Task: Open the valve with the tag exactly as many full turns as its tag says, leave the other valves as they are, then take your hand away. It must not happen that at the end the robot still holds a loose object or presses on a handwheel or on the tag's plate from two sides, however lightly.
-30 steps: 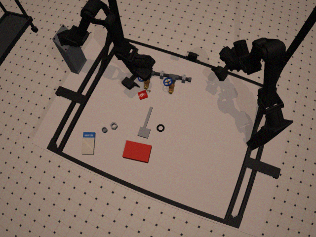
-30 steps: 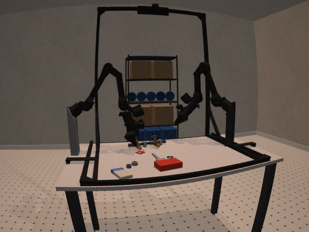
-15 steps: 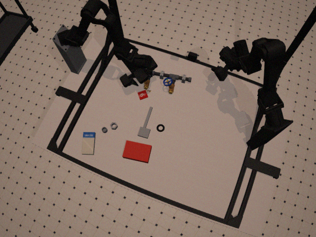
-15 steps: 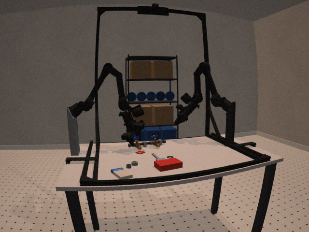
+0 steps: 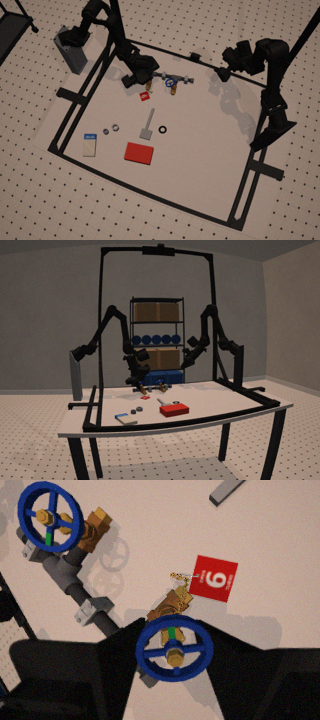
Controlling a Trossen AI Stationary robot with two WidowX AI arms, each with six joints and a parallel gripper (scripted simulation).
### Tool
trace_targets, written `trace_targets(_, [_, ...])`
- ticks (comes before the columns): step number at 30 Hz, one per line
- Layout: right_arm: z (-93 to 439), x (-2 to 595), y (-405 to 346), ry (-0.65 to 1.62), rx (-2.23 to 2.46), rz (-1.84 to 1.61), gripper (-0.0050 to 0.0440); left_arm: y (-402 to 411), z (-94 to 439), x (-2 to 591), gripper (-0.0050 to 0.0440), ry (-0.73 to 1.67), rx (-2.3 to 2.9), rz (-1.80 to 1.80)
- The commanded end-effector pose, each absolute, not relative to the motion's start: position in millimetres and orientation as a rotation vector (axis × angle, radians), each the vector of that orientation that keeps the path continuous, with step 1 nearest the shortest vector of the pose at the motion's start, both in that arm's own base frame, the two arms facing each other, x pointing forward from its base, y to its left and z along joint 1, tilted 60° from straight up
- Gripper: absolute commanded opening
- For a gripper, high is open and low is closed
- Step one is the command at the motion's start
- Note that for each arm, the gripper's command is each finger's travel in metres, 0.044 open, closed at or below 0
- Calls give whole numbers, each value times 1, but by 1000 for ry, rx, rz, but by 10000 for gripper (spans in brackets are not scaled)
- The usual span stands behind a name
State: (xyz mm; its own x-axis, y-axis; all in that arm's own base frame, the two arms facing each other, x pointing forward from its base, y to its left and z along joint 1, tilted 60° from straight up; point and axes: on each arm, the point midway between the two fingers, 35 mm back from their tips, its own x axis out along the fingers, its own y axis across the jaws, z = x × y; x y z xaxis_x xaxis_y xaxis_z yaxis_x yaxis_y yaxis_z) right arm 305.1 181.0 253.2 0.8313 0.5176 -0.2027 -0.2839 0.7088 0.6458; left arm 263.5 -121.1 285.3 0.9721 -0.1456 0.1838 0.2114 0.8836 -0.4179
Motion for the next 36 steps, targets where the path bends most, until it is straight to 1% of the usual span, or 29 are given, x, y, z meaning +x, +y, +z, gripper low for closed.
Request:
trace_targets(1, [253, 305, 181, 388, 640, 459, 64, -121, 285, 264, 400, -149, -451, -186])
trace_targets(3, [253, 305, 181, 388, 640, 459, 16, -121, 285, 264, 400, -149, -451, -186])
trace_targets(4, [253, 305, 181, 388, 640, 459, 0, -121, 285, 264, 400, -149, -451, -186])
trace_targets(12, [253, 305, 181, 384, 627, 460, 0, -121, 285, 264, 400, -149, -451, -186])
trace_targets(16, [253, 305, 181, 312, 355, 504, 0, -121, 285, 264, 400, -149, -451, -186])
trace_targets(26, [253, 305, 181, 185, -102, 560, 0, -121, 285, 264, 400, -149, -451, -186])
trace_targets(28, [253, 305, 181, 185, -102, 560, 0, -121, 285, 264, 400, -149, -451, -186])
trace_targets(36, [253, 305, 181, 59, -526, 594, 0, -121, 285, 264, 400, -149, -451, -186])
